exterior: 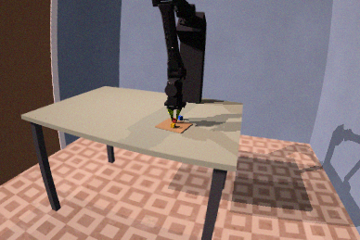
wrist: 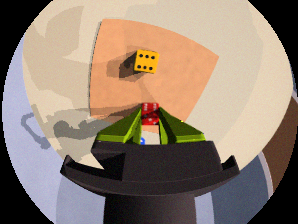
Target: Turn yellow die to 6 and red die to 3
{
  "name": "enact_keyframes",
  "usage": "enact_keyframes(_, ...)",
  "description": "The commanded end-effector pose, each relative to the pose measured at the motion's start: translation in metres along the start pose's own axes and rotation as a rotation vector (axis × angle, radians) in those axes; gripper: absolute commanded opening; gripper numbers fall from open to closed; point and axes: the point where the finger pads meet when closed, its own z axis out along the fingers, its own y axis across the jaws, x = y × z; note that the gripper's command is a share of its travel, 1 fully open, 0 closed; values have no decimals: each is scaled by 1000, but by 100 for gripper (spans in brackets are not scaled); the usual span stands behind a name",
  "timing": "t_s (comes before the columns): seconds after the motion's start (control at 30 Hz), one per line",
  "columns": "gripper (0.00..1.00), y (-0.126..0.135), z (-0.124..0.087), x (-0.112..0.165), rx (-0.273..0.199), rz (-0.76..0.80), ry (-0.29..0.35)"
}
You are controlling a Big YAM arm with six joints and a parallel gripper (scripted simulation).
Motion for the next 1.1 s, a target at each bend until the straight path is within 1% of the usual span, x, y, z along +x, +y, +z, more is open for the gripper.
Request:
enact_keyframes(0.0,15,5,3,11,-6,-14,23)
enact_keyframes(0.43,15,5,3,11,-6,-15,23)
enact_keyframes(0.47,19,5,3,11,-6,-15,23)
enact_keyframes(0.53,19,5,3,11,-6,-15,23)
enact_keyframes(0.57,23,5,3,11,-6,-15,23)
enact_keyframes(0.63,23,5,3,11,-6,-15,23)
enact_keyframes(0.67,27,5,3,11,-6,-15,23)
enact_keyframes(0.73,27,5,3,11,-6,-15,23)
enact_keyframes(0.77,30,5,3,11,-6,-15,23)
enact_keyframes(0.83,30,5,3,11,-6,-15,23)
enact_keyframes(0.87,34,5,3,11,-6,-15,23)
enact_keyframes(1.07,34,5,3,11,-5,-15,23)
